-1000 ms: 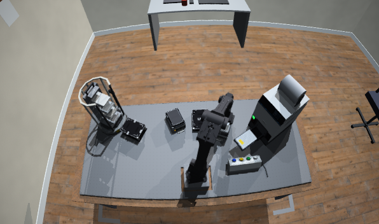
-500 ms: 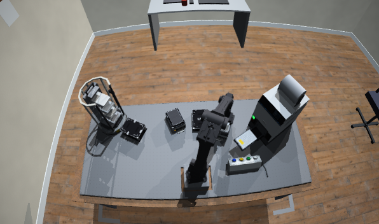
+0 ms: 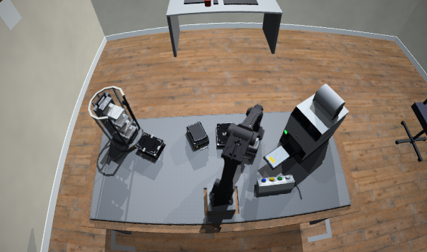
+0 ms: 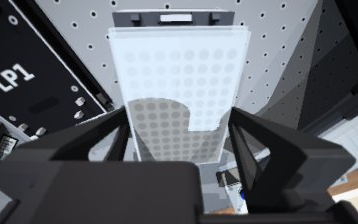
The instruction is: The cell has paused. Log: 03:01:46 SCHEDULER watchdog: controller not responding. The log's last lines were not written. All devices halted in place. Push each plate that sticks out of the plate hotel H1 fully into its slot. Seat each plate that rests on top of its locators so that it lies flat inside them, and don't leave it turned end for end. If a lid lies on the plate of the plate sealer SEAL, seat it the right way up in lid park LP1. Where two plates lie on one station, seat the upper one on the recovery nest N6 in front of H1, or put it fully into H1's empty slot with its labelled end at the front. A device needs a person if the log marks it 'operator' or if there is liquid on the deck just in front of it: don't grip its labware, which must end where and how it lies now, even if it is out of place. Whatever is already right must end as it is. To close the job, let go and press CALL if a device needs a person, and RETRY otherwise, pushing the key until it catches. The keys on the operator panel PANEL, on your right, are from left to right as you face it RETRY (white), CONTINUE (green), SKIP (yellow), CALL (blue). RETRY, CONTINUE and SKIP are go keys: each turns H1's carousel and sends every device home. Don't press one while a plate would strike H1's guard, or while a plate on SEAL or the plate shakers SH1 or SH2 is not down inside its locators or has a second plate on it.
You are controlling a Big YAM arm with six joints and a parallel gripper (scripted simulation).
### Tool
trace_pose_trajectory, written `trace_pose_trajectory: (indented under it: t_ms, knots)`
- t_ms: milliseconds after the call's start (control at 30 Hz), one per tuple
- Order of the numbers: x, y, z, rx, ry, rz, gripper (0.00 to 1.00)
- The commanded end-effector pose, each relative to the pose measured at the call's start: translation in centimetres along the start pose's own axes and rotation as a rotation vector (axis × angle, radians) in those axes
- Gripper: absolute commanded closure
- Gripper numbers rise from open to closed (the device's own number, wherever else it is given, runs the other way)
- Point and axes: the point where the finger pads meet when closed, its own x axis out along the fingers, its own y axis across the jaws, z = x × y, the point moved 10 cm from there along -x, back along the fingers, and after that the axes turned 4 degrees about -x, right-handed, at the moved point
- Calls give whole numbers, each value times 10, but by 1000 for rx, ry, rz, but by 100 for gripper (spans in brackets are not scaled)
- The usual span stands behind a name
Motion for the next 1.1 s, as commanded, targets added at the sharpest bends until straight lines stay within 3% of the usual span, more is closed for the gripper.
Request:
trace_pose_trajectory:
  t_ms: [0,1067]
  knots:
    - [3,-7,-2,5,-10,-3,16]
    - [-1,-8,-2,7,-20,-5,16]
